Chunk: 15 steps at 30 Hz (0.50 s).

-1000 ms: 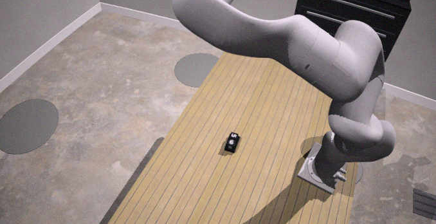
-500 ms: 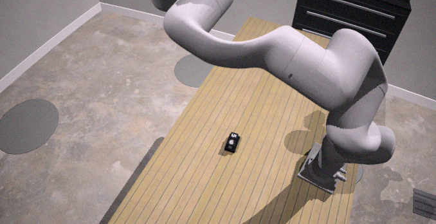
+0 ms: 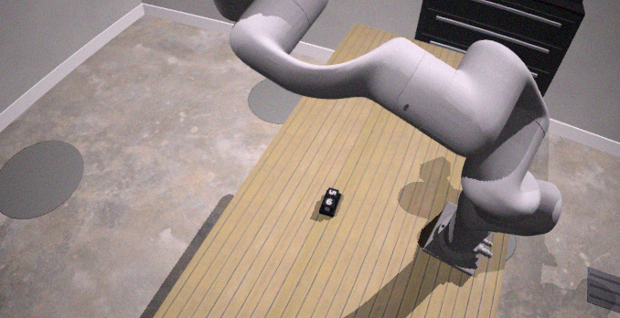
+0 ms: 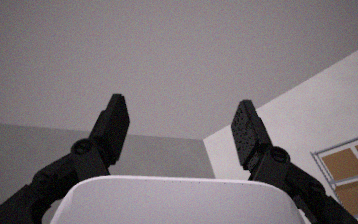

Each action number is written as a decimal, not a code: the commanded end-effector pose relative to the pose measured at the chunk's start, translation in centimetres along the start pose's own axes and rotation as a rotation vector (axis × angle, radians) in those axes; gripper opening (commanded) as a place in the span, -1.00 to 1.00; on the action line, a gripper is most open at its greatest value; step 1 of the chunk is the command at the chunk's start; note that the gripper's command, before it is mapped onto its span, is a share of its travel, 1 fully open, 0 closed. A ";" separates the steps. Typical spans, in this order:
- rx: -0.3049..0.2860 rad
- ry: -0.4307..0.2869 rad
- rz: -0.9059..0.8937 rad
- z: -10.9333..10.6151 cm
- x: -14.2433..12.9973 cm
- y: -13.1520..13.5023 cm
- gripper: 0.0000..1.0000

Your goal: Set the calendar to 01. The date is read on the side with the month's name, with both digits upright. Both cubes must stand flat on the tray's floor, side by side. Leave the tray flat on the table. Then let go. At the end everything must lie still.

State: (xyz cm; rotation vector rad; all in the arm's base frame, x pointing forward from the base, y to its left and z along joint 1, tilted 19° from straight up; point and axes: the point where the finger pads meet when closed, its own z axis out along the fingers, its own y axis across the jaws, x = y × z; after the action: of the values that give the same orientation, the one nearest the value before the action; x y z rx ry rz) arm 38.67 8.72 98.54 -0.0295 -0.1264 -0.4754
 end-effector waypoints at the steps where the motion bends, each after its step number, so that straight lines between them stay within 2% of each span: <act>1: -0.072 -0.002 -0.058 -1.2 0.4 1.8 1.00; 2: -0.136 -0.004 -0.107 -2.3 0.7 3.4 1.00; 3: -0.144 -0.005 -0.113 -2.5 0.7 3.6 1.00; 14: -0.150 -0.005 -0.117 -2.6 0.8 3.7 1.00; 15: -0.231 -0.012 -0.178 -4.3 1.2 5.7 1.00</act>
State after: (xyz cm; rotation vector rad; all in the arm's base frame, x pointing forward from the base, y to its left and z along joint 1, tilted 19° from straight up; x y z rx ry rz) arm 41.40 11.62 95.98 -0.1718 -0.0957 -0.5995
